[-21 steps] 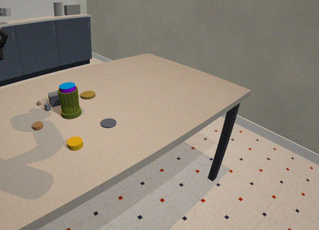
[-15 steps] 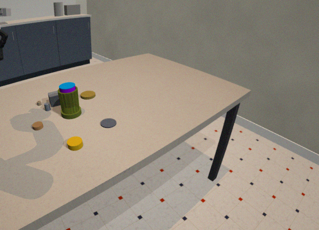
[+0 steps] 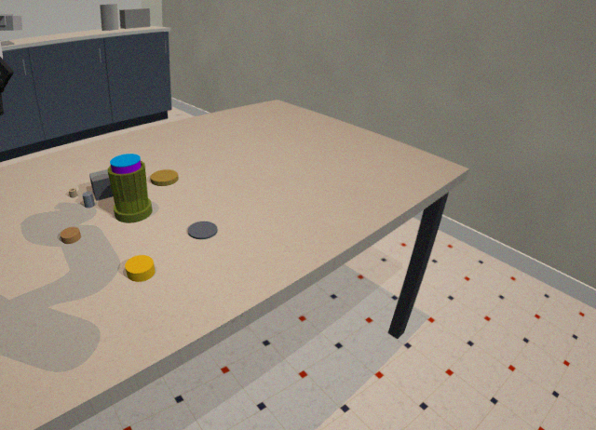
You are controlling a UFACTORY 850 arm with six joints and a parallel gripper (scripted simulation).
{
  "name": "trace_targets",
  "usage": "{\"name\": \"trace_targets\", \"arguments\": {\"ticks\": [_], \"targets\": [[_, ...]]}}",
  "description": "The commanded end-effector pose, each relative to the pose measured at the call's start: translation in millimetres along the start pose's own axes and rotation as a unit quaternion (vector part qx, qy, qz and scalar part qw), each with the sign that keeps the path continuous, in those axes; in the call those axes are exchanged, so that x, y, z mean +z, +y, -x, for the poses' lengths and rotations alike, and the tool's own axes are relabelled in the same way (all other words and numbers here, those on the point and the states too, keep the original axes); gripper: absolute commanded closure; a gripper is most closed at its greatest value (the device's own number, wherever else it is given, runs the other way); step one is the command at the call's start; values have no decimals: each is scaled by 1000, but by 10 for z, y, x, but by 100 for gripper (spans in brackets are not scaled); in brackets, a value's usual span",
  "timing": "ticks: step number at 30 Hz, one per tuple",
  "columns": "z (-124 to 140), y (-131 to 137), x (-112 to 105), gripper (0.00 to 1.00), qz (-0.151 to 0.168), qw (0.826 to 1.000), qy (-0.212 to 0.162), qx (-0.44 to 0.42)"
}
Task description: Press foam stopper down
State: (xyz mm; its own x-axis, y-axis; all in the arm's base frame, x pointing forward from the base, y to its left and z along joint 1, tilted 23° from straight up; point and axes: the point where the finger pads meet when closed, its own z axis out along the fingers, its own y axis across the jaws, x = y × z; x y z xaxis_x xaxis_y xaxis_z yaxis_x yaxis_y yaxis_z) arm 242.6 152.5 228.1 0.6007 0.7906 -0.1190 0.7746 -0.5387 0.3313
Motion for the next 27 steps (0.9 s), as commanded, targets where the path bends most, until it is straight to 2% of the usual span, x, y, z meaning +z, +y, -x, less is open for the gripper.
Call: {"name": "trace_targets", "arguments": {"ticks": [1, 2, 3, 6, 7, 9, 10, 13, 14, 17, 18, 20, 21, 23, 27], "targets": [[-501, 508, 82, 100, 4, 994, 16, 112], [-515, 523, 84, 100, 4, 994, 16, 112], [-549, 604, 118, 100, 5, 987, 22, 156], [-731, 813, 168, 100, 5, 986, 23, 166], [-759, 925, 203, 100, 7, 975, 31, 221], [-876, 1074, 255, 100, 7, 975, 31, 221], [-887, 1179, 290, 100, 8, 961, 37, 273], [-938, 1255, 319, 100, 8, 961, 37, 273], [-1041, 1509, 424, 100, 9, 948, 43, 316], [-1158, 1703, 519, 100, 9, 948, 43, 316], [-1161, 1807, 564, 100, 9, 936, 47, 349], [-1250, 1967, 651, 100, 9, 936, 47, 349], [-1259, 2062, 698, 100, 9, 928, 49, 369], [-1316, 2218, 786, 100, 9, 924, 51, 379], [-1316, 2218, 786, 100, 9, 924, 51, 379]]}}
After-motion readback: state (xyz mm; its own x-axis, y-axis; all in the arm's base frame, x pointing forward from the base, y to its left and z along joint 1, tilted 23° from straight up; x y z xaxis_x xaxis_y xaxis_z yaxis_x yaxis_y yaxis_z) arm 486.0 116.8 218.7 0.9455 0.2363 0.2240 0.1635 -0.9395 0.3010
